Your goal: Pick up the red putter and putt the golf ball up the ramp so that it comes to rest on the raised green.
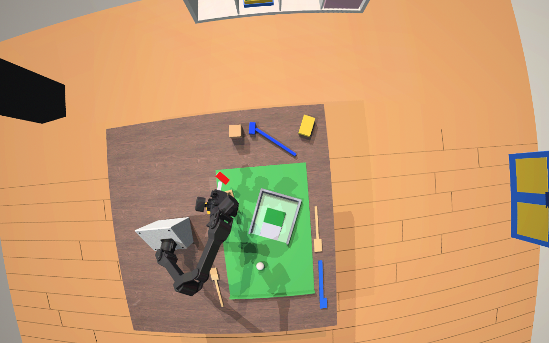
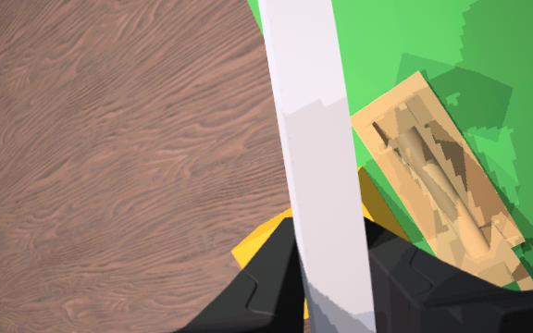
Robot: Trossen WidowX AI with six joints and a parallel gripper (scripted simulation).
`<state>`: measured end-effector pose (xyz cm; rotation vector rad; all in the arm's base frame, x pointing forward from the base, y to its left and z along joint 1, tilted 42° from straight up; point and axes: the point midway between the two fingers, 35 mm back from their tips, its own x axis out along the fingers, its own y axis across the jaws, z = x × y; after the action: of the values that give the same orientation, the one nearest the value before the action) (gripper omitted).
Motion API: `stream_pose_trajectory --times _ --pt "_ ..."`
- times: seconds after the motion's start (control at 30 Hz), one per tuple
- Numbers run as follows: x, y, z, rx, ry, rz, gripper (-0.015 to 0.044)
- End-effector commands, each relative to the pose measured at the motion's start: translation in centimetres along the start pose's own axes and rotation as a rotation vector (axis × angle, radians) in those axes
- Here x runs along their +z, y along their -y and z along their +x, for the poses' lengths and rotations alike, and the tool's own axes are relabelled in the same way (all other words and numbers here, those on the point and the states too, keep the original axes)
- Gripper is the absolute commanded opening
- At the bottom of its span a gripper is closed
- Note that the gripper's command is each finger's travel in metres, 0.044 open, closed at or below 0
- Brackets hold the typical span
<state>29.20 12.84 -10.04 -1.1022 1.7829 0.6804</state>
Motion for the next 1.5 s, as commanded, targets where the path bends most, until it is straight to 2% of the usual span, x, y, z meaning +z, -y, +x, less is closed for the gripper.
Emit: stream_pose_trajectory --times 0.0,0.73,1.47 --pt "-1.4 1.0 -0.4 0.047 0.027 0.063 0.0" --pt "-8.0 8.7 -5.3 0.35 0.259 0.767 0.0" --pt "-19.1 15.1 -10.8 0.693 0.512 1.429 0.0"
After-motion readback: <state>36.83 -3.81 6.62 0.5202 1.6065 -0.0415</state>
